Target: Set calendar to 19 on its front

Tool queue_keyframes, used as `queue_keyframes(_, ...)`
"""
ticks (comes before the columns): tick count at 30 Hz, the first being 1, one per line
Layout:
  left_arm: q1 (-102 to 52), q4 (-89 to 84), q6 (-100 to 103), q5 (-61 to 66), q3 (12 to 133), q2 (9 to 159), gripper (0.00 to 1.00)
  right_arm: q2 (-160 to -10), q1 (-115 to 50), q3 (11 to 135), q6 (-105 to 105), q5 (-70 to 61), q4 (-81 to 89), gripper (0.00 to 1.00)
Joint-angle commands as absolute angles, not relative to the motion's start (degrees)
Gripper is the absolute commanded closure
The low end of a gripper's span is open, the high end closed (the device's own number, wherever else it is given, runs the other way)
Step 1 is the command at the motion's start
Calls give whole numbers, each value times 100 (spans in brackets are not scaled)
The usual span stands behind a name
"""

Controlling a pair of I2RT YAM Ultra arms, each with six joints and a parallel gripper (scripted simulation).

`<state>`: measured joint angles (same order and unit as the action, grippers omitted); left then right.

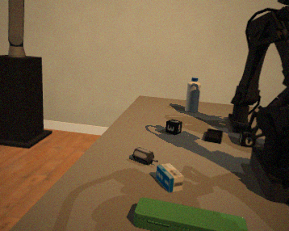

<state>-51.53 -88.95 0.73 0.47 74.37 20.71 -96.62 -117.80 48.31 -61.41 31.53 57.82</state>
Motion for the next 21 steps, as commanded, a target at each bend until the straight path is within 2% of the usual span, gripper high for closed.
queue_keyframes(1,-5174,-8975,82,34,7488,2049,0,-9711,-11712,4750,-6280,3238,5583,31)
queue_keyframes(21,-5174,-8975,82,34,7488,2049,0,-9818,-11457,4456,-6584,3305,4976,31)
